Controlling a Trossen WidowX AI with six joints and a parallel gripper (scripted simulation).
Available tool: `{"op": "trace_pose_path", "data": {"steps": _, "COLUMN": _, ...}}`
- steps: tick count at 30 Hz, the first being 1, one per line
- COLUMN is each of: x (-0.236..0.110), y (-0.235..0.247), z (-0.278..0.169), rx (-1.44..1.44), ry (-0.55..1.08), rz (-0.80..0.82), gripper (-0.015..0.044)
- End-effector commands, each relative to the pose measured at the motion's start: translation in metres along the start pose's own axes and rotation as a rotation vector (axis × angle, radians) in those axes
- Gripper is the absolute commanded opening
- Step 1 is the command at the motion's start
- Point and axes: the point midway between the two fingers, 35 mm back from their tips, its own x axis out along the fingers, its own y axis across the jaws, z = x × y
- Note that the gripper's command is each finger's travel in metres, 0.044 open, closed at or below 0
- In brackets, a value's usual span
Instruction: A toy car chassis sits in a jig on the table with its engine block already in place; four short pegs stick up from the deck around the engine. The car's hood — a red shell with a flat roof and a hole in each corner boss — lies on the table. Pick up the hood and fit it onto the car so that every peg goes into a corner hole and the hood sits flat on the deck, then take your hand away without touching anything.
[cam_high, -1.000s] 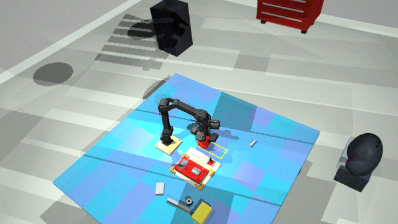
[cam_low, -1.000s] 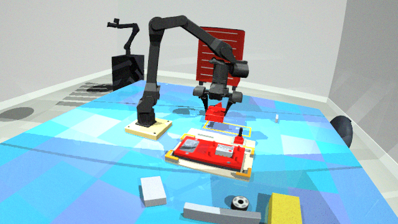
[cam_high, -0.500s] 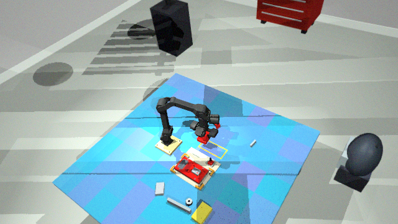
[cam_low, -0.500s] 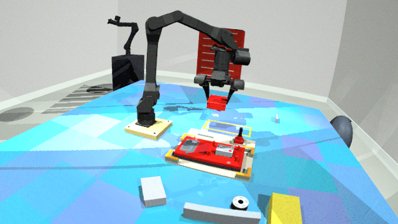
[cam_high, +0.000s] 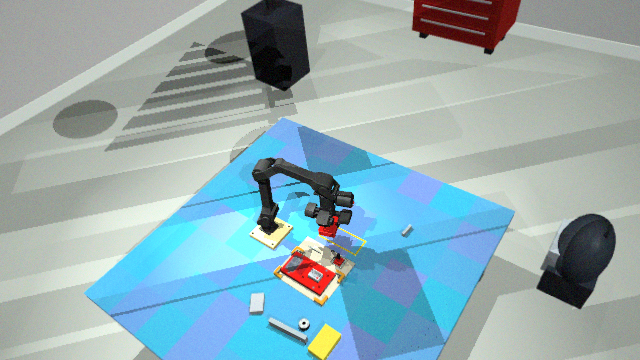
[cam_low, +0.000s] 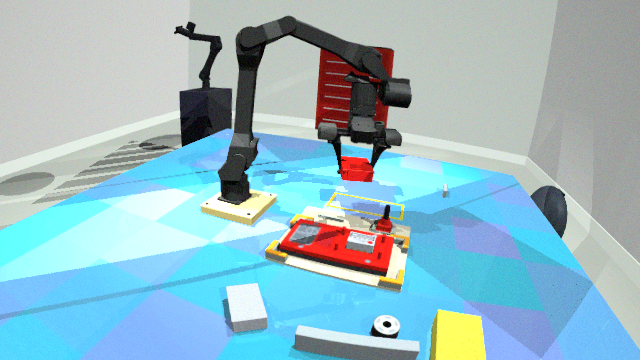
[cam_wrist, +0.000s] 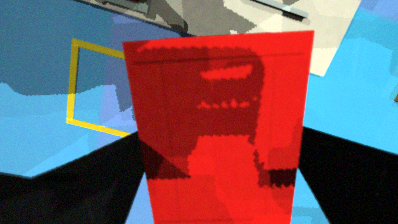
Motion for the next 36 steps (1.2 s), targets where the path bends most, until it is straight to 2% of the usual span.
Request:
{"op": "trace_pose_path", "data": {"steps": 1, "x": -0.001, "y": 0.006, "z": 0.014, "rx": -0.092, "ry": 0.002, "rz": 0.001, "gripper": 0.0}}
{"op": "trace_pose_path", "data": {"steps": 36, "x": -0.006, "y": 0.012, "z": 0.137, "rx": -0.822, "ry": -0.019, "rz": 0.013, "gripper": 0.0}}
